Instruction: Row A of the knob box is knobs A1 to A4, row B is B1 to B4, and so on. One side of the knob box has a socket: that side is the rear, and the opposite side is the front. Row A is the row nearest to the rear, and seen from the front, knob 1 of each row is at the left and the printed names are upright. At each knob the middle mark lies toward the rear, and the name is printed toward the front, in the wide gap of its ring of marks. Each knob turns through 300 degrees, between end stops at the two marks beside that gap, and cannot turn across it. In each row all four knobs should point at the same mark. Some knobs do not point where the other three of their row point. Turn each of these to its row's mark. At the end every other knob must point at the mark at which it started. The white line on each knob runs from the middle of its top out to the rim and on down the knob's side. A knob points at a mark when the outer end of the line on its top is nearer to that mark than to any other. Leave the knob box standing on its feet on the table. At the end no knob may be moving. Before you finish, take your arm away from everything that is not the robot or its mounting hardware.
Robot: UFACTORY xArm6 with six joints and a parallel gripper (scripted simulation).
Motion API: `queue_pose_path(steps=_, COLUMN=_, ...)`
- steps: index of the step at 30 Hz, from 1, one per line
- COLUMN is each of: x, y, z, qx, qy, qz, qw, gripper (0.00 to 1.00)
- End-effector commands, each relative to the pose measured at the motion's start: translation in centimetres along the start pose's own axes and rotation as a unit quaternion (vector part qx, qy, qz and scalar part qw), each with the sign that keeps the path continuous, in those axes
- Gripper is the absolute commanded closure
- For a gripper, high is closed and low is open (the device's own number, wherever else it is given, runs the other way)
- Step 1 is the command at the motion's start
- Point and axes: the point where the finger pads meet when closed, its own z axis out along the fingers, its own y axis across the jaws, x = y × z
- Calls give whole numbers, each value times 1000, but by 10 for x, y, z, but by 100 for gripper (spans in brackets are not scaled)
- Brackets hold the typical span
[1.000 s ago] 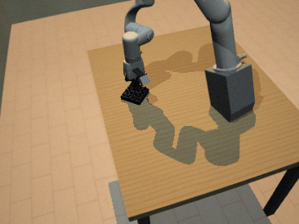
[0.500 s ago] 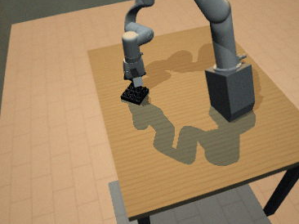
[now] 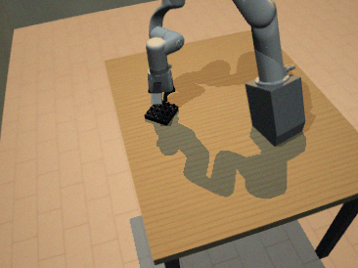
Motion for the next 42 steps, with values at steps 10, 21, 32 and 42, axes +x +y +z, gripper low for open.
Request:
queue_pose_path(steps=10, x=0, y=1, z=-1, qx=-6, qy=-3, qz=78, qw=997, gripper=92)
queue_pose_path(steps=21, x=0, y=1, z=-1, qx=-7, qy=-3, qz=85, qw=996, gripper=92)
queue_pose_path(steps=32, x=0, y=1, z=-1, qx=-7, qy=-3, qz=85, qw=996, gripper=81)
queue_pose_path(steps=42, x=0, y=1, z=-1, qx=-7, qy=-3, qz=85, qw=996, gripper=81)
